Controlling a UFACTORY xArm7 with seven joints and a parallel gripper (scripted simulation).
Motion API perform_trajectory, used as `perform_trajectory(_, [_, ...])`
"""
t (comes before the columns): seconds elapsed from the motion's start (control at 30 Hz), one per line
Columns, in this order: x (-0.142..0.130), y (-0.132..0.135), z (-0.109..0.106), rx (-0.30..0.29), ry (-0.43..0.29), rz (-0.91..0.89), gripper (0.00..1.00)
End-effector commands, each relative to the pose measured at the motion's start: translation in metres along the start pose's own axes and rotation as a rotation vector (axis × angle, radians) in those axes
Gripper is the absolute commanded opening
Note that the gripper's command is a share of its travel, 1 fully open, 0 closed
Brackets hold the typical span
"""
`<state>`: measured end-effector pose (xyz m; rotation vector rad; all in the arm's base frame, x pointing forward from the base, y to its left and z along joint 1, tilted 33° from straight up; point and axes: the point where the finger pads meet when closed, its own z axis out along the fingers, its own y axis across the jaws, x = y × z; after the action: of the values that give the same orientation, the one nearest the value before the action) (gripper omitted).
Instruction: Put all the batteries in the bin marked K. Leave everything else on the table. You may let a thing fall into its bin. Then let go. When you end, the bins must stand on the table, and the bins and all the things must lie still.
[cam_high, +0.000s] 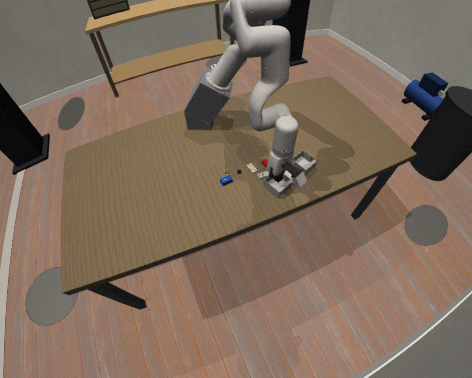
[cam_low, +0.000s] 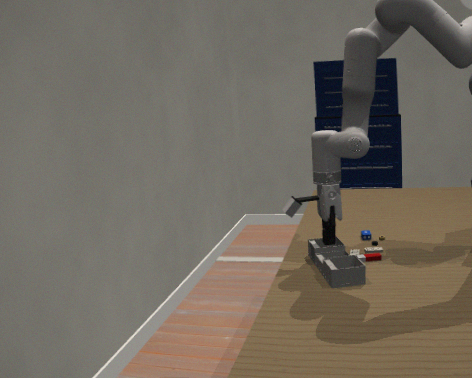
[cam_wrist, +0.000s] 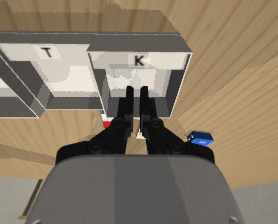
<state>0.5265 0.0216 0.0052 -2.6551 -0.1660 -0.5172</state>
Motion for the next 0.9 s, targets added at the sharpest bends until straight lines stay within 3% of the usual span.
perform_trajectory(0.0, [0.002, 0.001, -0.013, -0.003, 0.004, 0.0, 0.07])
perform_trajectory(0.17, [0.002, 0.001, -0.033, -0.003, 0.004, 0.001, 0.07])
perform_trajectory(0.4, [0.002, -0.004, -0.034, -0.003, 0.004, 0.001, 0.07])
perform_trajectory(0.87, [0.008, -0.073, -0.033, -0.002, 0.004, 0.001, 0.07])
